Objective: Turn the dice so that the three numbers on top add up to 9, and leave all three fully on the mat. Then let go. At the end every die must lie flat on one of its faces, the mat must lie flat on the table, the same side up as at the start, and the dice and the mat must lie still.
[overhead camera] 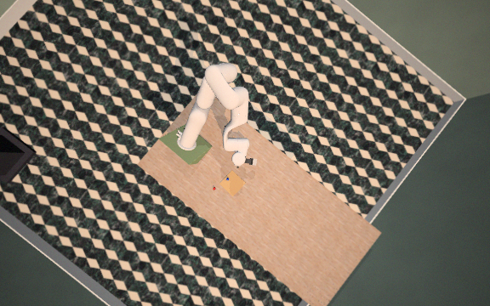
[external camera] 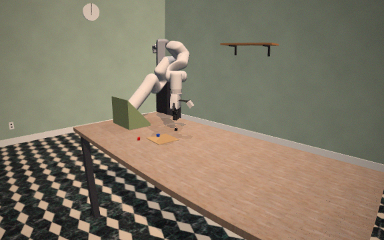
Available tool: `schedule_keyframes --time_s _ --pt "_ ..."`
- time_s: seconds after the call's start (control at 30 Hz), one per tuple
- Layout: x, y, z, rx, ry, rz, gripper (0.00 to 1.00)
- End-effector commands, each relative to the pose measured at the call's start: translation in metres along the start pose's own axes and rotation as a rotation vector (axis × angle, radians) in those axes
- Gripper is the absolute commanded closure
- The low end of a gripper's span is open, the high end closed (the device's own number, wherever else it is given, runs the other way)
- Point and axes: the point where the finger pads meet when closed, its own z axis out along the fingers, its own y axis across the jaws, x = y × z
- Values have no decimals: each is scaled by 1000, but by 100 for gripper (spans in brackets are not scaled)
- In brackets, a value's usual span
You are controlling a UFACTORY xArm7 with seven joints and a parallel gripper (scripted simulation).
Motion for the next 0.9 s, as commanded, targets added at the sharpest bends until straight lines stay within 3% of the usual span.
schedule_keyframes --time_s 0.0,0.87 --pt "1 1 -1 -2 3 0 69" --pt "1 1 14 -2 3 0 69"
